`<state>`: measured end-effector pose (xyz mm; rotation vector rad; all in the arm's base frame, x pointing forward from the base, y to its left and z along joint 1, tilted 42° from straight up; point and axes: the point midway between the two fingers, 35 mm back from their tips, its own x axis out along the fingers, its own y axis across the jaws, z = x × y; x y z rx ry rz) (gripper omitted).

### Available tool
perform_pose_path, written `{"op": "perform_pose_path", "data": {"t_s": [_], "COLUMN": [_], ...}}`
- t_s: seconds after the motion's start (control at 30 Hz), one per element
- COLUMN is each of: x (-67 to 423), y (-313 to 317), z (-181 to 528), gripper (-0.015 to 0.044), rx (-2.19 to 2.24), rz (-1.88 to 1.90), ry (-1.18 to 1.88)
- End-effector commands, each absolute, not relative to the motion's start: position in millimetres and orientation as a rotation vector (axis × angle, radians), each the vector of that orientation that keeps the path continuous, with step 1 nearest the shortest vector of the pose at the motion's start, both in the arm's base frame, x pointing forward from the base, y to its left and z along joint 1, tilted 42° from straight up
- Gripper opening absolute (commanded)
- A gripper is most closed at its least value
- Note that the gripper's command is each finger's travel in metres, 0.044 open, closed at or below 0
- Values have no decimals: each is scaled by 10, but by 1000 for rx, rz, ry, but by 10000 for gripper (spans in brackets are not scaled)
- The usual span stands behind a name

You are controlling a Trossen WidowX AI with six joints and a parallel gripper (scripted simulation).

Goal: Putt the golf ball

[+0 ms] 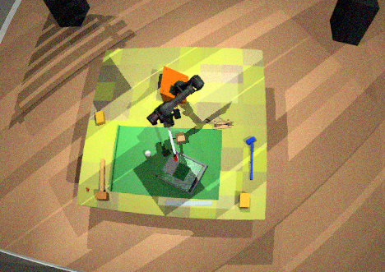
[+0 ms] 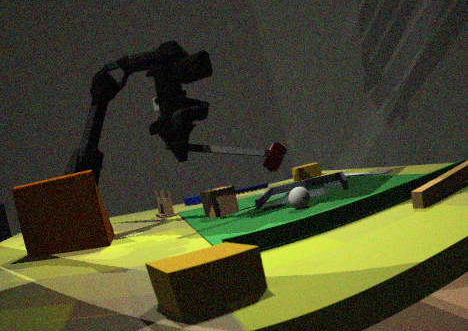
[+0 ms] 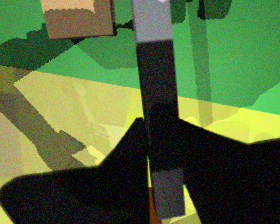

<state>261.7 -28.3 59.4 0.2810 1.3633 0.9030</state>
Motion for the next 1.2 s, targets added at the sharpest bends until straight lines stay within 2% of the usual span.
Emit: {"op": "perform_pose_path", "data": {"t_s": [0.0,0.37,1.17], "x": [2584,2358,2330], "y": [-607,-1122,-849], "z": [384,-41,-345], "gripper": [0,0,0], "rx": [452,787,787], "rz": [712,345,347], "ry": [1476,1663,1662]}}
